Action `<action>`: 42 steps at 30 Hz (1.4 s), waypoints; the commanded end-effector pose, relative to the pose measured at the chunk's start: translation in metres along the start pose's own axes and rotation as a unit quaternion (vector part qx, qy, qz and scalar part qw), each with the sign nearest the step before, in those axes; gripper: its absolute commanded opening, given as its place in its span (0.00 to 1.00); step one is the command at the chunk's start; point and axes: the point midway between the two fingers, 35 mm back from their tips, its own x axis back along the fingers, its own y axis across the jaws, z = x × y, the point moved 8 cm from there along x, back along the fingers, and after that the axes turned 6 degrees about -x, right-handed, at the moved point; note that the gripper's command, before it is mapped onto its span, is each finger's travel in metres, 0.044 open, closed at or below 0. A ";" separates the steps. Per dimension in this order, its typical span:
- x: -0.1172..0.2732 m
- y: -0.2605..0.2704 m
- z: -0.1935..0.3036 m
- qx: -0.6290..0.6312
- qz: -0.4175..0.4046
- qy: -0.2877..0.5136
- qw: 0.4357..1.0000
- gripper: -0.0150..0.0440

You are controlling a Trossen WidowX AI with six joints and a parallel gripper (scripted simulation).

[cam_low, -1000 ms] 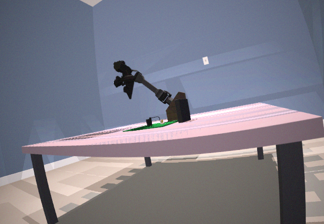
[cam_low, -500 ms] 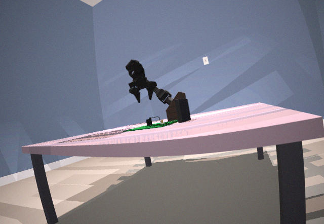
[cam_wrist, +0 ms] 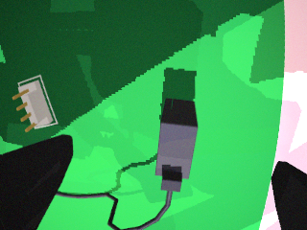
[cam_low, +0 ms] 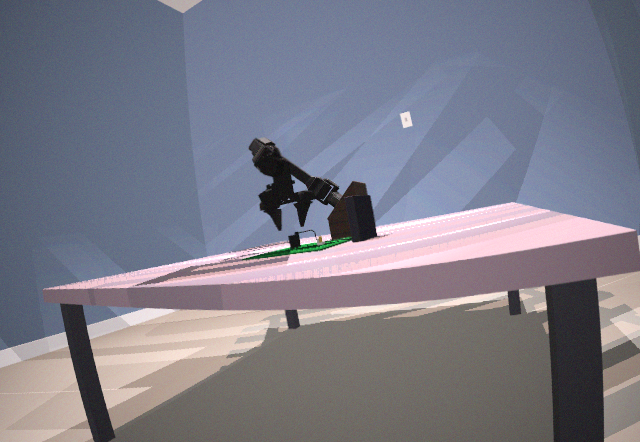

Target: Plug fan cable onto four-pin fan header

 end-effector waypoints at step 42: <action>-0.047 -0.002 0.000 -0.002 0.001 -0.001 1.000 0.56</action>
